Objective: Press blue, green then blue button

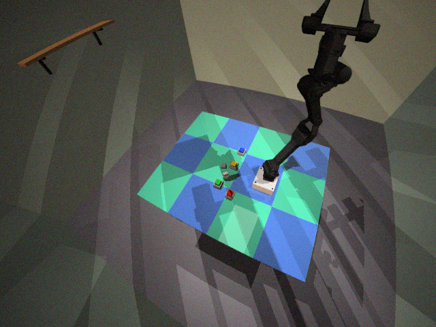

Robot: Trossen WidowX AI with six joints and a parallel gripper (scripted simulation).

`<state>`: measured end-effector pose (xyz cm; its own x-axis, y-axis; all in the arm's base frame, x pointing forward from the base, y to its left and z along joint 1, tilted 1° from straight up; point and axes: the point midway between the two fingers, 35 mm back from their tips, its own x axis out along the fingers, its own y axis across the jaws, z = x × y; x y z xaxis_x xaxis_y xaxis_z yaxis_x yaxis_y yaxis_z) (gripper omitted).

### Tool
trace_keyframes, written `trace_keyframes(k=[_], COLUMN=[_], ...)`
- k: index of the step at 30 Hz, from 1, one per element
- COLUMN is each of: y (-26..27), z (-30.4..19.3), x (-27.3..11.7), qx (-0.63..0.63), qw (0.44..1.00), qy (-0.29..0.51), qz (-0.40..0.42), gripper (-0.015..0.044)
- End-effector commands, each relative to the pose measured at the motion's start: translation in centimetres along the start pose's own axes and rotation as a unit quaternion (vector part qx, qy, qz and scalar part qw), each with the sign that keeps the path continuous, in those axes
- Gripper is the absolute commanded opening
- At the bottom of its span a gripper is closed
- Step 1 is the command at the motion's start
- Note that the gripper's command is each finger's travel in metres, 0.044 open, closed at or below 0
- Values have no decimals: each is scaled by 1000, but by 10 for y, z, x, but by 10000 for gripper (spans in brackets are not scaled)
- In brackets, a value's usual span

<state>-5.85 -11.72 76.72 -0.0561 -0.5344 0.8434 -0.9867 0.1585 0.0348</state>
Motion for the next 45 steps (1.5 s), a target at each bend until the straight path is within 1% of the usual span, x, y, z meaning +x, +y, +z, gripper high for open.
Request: trace_keyframes(k=[1,3,5,11,16,22,27,32,39,45], y=[-1,-11,-51,-107,-178,-261,-324,-380,-439,-467], z=[-1,-16,-56,-92,-114,-114,-94,-59,12,85], x=[-1,-8,-24,-49,-84,-129,-169,-211,-272,-325], qx=[-8,-72,-171,-284,-401,-513,-584,-634,-667,-660], qw=[1000,997,980,940,870,765,666,555,393,253], qy=[2,25,94,175,261,351,417,476,548,600], qz=[-1,-15,-42,-76,-116,-165,-207,-251,-316,-376], gripper=[400,400,400,400,400,400,400,400,400,400])
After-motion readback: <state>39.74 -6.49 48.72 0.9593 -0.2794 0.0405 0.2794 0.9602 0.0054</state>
